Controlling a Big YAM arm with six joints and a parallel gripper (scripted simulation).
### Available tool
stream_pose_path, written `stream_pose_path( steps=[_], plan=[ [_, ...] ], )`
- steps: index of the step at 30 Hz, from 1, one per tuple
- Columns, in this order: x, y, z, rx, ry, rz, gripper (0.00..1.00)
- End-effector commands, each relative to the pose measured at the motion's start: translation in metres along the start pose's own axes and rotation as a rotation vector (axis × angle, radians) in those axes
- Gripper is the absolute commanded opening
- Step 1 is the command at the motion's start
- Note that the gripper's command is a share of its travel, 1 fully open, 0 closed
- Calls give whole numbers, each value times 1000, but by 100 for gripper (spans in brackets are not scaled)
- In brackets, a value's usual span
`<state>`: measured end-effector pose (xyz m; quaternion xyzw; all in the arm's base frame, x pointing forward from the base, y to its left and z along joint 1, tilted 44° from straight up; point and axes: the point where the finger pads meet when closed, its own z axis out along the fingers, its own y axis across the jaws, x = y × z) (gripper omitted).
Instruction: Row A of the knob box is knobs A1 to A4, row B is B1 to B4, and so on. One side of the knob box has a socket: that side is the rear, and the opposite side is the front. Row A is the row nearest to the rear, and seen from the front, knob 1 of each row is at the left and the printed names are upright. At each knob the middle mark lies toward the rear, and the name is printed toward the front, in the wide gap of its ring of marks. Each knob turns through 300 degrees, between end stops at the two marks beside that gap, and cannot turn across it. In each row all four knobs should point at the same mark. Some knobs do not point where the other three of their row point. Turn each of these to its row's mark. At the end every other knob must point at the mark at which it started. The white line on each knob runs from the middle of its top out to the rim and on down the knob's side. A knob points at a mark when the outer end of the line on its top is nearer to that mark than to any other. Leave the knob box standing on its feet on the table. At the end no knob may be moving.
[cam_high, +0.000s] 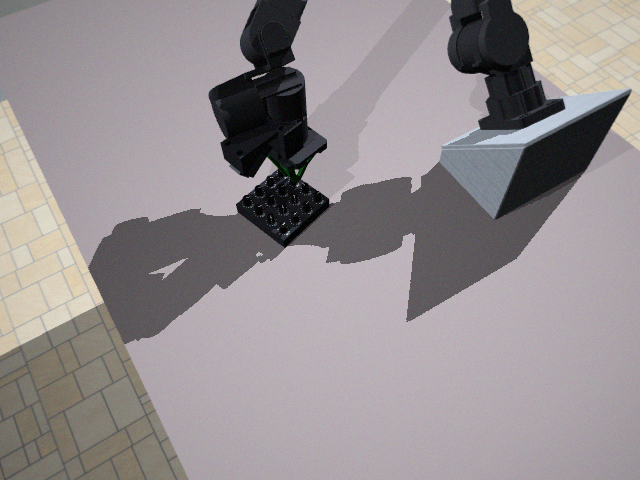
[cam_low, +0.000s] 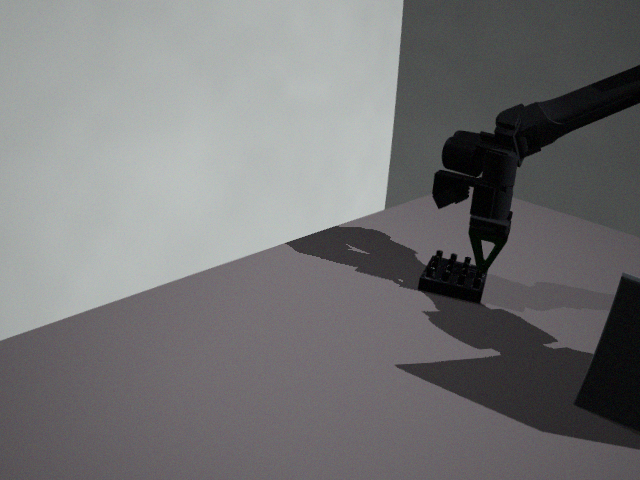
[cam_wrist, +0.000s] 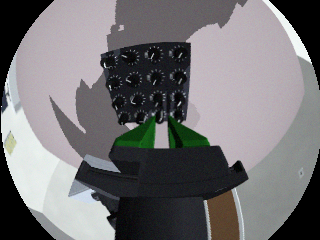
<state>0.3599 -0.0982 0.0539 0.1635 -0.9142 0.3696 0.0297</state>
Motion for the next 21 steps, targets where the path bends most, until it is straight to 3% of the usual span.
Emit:
stream_pose_path(
  steps=[1,14,21],
  plan=[
    [-15,-5,-5,15,-30,23,18],
    [-16,-4,-6,15,-32,24,18],
    [-17,-13,-23,18,-48,36,18]
  ],
)
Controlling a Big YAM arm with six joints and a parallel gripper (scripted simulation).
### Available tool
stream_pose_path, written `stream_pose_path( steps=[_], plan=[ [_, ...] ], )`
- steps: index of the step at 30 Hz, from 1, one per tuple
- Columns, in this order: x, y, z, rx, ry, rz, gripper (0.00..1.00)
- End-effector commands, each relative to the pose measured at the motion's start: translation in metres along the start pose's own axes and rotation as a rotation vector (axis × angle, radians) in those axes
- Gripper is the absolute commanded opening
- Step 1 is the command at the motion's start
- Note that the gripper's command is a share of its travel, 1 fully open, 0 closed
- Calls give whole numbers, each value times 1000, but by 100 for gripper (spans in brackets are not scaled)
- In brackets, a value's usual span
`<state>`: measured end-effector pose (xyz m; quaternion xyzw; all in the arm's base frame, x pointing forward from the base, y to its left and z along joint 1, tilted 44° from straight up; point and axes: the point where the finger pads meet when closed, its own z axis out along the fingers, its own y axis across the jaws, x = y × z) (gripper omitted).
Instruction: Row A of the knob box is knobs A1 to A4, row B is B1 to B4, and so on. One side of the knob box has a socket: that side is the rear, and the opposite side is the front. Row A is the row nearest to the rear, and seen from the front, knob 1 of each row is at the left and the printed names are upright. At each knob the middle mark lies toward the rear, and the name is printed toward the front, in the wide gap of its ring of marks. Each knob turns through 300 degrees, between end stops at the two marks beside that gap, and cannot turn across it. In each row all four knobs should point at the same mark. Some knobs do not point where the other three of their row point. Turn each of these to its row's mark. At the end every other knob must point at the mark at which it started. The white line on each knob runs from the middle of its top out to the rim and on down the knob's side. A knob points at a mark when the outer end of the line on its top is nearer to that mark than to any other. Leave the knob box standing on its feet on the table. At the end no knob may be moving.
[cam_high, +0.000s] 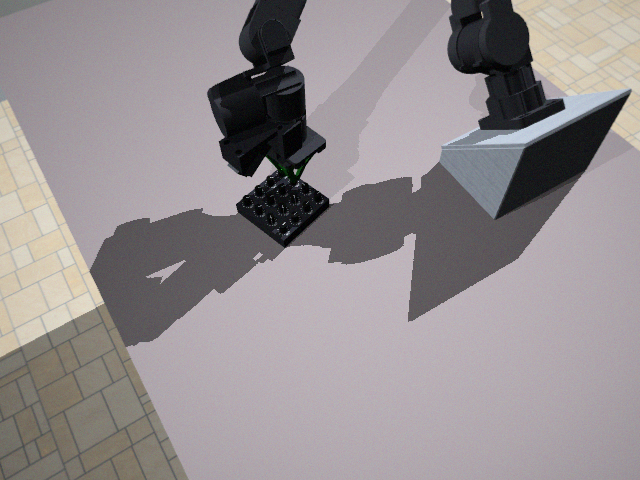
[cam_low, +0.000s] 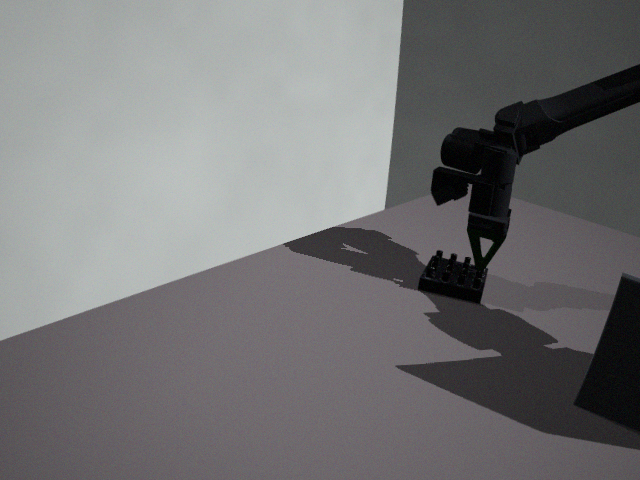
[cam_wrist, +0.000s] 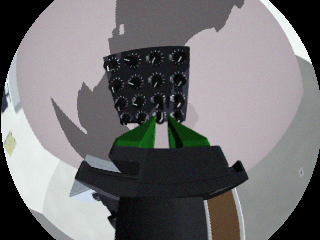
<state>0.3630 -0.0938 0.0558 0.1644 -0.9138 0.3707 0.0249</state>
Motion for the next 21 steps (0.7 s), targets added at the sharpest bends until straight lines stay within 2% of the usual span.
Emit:
stream_pose_path(
  steps=[1,13,16,17,21],
  plan=[
    [-15,-13,-23,16,-46,32,18],
    [-15,-13,-53,14,-48,34,18],
    [-14,-15,-51,12,-43,40,18],
    [3,-7,-38,4,-2,26,18],
    [-5,-11,-44,7,-19,35,18]
  ],
)
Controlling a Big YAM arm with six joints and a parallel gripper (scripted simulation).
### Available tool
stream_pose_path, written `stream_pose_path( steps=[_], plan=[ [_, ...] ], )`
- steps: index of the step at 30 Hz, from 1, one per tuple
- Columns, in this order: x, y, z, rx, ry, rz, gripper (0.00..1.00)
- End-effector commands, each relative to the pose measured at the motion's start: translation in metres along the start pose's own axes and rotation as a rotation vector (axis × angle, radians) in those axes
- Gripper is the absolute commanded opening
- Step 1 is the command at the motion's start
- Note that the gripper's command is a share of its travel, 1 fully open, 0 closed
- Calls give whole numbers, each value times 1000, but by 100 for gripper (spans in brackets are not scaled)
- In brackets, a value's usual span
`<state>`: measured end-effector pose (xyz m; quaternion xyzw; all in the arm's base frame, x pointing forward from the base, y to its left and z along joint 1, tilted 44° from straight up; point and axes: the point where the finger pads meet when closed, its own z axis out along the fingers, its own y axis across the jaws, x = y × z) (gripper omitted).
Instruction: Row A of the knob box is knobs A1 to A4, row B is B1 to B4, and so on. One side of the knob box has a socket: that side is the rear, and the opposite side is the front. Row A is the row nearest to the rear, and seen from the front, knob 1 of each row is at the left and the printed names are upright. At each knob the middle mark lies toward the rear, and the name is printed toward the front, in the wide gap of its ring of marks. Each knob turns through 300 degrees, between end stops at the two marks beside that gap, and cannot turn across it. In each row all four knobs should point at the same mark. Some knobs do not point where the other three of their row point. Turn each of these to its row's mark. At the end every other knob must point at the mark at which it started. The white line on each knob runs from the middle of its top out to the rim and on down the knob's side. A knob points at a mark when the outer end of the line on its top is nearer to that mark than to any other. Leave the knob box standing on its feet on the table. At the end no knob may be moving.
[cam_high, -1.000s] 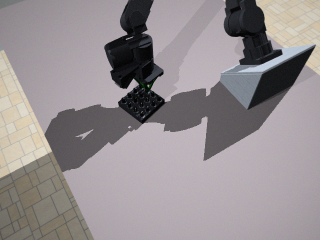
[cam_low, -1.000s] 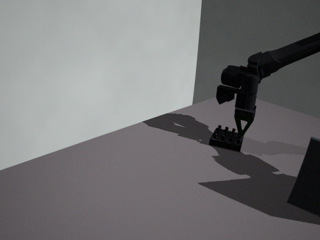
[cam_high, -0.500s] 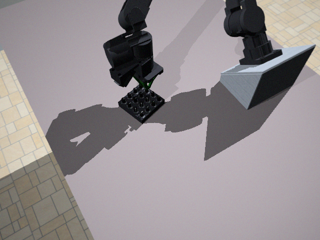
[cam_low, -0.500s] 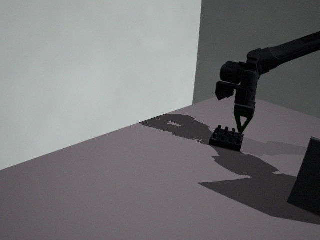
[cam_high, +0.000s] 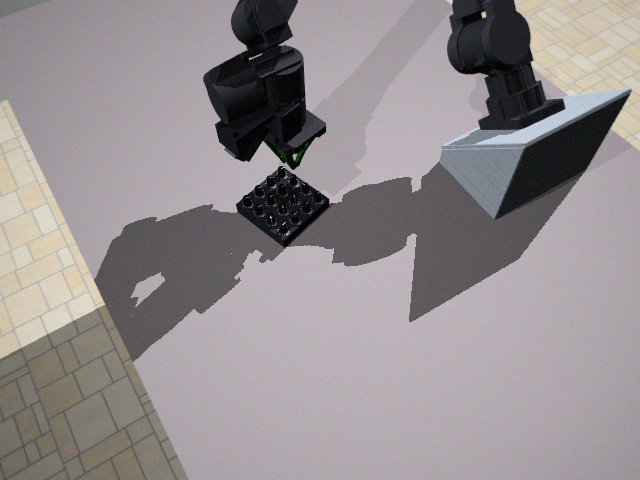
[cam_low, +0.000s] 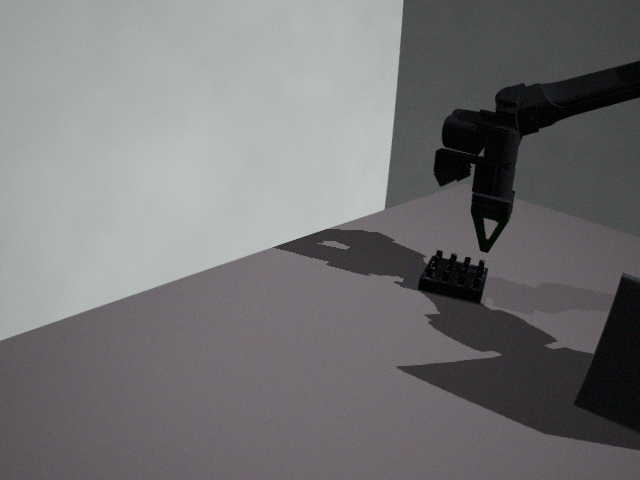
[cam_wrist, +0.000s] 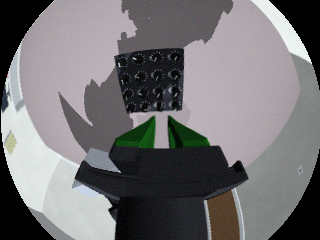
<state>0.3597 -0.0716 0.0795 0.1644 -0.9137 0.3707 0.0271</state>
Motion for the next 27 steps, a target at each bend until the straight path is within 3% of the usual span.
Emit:
stream_pose_path(
  steps=[1,13,18,22,27],
  plan=[
    [-6,-12,-11,7,-23,37,18],
    [-7,-12,-13,9,-28,-8,18],
    [-16,-12,-24,16,-52,-186,18],
    [-8,-10,-17,9,-29,-318,18],
    [-14,-9,-25,18,-45,-454,18]
  ],
)
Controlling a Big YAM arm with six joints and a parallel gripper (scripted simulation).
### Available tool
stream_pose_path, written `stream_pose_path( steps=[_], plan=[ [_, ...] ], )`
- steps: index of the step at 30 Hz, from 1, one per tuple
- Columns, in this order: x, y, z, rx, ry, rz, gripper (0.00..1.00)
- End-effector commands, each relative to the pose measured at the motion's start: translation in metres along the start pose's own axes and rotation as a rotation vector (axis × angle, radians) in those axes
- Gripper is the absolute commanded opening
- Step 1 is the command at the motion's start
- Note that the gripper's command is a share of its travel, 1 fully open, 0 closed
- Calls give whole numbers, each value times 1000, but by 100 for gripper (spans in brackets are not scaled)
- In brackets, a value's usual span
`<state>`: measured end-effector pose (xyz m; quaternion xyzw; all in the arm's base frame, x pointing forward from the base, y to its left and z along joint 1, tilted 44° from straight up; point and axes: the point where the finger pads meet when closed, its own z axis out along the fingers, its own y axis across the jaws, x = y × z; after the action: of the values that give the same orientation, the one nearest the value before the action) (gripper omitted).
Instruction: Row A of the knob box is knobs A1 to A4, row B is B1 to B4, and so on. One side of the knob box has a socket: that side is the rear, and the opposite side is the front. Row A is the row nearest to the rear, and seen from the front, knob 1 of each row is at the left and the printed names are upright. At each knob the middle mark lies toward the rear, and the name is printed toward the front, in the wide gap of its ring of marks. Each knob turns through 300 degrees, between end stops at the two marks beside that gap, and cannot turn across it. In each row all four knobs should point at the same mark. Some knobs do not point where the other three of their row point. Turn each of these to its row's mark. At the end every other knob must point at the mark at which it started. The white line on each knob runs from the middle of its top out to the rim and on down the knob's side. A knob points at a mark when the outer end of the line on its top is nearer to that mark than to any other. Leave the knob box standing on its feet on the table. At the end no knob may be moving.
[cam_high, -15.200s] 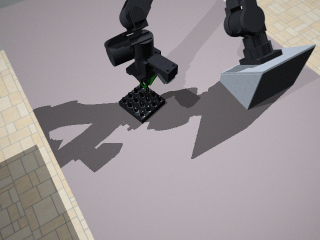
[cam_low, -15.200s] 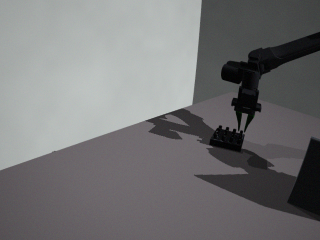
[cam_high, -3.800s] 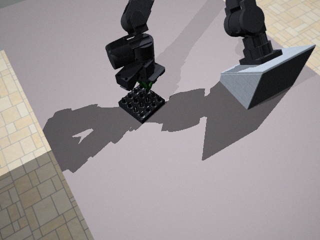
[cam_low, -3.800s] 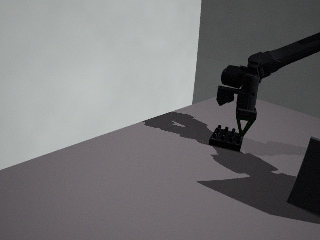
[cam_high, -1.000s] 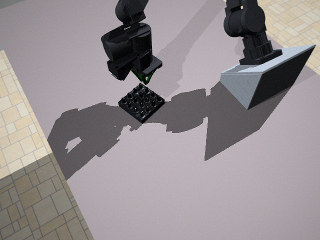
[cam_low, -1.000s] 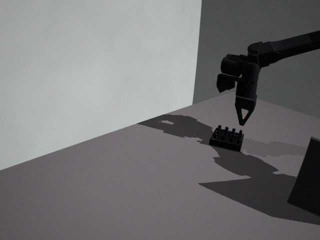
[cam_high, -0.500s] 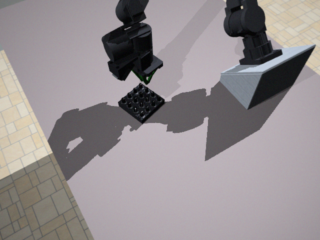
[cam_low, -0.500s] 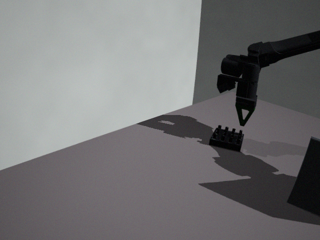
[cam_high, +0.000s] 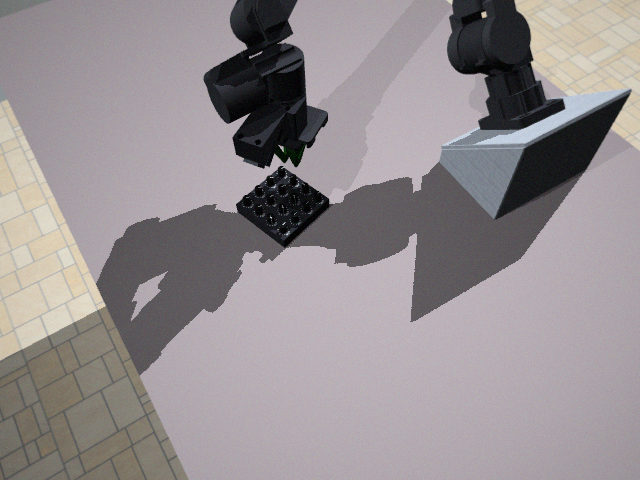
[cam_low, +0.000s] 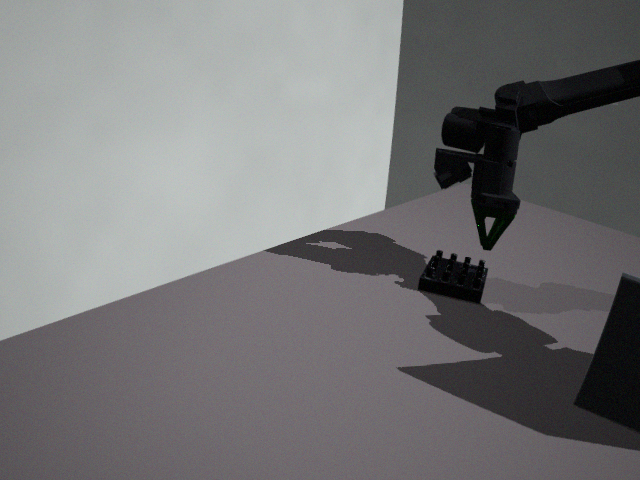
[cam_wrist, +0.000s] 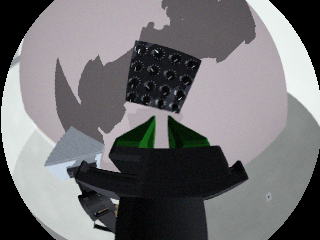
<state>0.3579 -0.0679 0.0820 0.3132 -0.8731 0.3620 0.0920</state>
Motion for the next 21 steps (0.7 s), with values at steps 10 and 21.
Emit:
stream_pose_path(
  steps=[10,21],
  plan=[
    [-12,-16,-25,33,-48,-387,18],
    [-9,-18,-26,33,-38,-691,18]
  ],
)
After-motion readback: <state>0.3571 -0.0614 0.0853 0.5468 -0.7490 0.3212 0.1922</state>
